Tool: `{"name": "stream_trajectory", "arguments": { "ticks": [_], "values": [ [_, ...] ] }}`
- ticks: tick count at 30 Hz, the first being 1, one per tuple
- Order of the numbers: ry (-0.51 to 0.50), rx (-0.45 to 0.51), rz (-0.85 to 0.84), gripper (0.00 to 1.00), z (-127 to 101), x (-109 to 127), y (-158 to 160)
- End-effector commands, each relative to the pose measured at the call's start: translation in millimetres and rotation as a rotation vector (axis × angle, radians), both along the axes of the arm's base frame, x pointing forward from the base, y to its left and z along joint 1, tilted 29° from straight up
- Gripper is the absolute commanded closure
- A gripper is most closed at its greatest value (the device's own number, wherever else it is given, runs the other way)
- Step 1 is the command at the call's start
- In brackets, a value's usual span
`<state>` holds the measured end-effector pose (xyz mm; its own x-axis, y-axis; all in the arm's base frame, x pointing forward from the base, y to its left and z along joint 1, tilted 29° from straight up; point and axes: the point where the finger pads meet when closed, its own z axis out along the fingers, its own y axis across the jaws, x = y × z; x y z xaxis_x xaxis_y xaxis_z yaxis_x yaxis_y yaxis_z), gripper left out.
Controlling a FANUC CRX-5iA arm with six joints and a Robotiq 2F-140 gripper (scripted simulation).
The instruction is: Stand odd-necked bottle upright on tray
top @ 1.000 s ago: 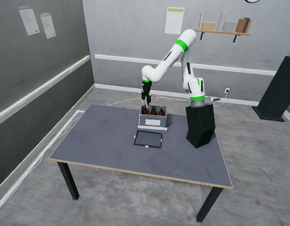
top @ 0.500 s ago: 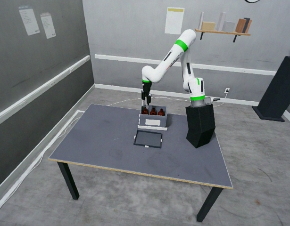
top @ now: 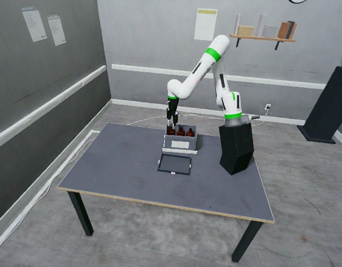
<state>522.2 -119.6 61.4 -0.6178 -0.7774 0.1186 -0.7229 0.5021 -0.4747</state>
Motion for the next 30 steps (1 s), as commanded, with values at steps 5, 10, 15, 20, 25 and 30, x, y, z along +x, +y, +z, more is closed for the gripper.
{"name": "stream_trajectory", "arguments": {
  "ticks": [5, 10, 15, 20, 25, 30],
  "values": [
    [-0.001, 0.000, 0.001, 0.56, -7.2, 3.3, -3.1],
    [-0.001, 0.000, 0.001, 0.56, -10.3, 4.4, -4.5],
    [-0.001, 0.000, 0.001, 0.56, -14.9, 6.1, -6.5],
    [-0.001, 0.000, 0.001, 0.56, -18.3, 7.3, -8.0],
    [-0.001, 0.000, 0.001, 0.56, -19.8, 7.8, -8.6],
    [-0.001, 0.000, 0.001, 0.56, -21.0, 8.3, -9.2]
  ]
}}
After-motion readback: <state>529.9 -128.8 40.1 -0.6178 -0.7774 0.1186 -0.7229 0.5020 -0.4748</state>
